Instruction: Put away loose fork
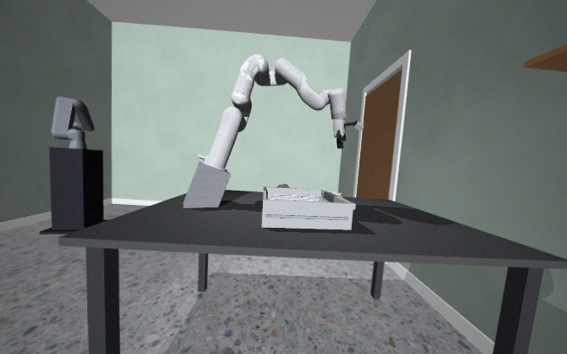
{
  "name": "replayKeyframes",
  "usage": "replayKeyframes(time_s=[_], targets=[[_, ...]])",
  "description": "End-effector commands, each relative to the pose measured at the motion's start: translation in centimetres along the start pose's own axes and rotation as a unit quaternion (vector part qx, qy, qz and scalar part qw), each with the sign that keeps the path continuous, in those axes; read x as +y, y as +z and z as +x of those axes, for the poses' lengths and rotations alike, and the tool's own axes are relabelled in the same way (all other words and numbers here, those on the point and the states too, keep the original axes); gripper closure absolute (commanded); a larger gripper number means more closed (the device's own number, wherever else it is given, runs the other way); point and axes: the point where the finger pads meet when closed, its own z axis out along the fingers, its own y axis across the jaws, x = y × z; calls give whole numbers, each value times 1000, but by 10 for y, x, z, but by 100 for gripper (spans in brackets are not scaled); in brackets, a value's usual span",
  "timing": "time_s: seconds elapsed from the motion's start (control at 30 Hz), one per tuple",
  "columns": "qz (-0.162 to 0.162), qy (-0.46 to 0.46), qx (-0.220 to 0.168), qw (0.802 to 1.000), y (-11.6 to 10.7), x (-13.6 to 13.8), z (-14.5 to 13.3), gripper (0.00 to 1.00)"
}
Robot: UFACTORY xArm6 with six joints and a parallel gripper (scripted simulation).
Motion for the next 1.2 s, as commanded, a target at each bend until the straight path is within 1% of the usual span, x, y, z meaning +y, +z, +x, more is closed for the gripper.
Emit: replayKeyframes(time_s=[0.0, 0.6, 0.7, 0.77, 0.83, 0.87, 0.9, 0.93, 0.97, 1.0, 1.03, 1.1, 1.13, 1.17], targets=[[1, -1, 2, 1000, -2, -2, 1, 0], [0, -4, 1, 1000, -1, -1, 0, 0], [-14, -38, -5, 999, 5, 6, -9, 0], [-35, -91, -16, 995, 14, 16, -24, 0], [-62, -171, -35, 983, 26, 31, -47, 0], [-67, -191, -41, 978, 32, 40, -60, 0], [-75, -215, -46, 973, 32, 40, -60, 0], [-81, -241, -55, 966, 38, 50, -75, 0], [-89, -267, -61, 958, 38, 50, -75, 0], [-94, -293, -72, 949, 44, 61, -91, 0], [-101, -319, -77, 939, 44, 61, -91, 0], [-101, -319, -77, 939, 44, 61, -91, 0], [-117, -393, -99, 907, 50, 71, -108, 0], [-117, -408, -110, 899, 55, 82, -125, 0]])
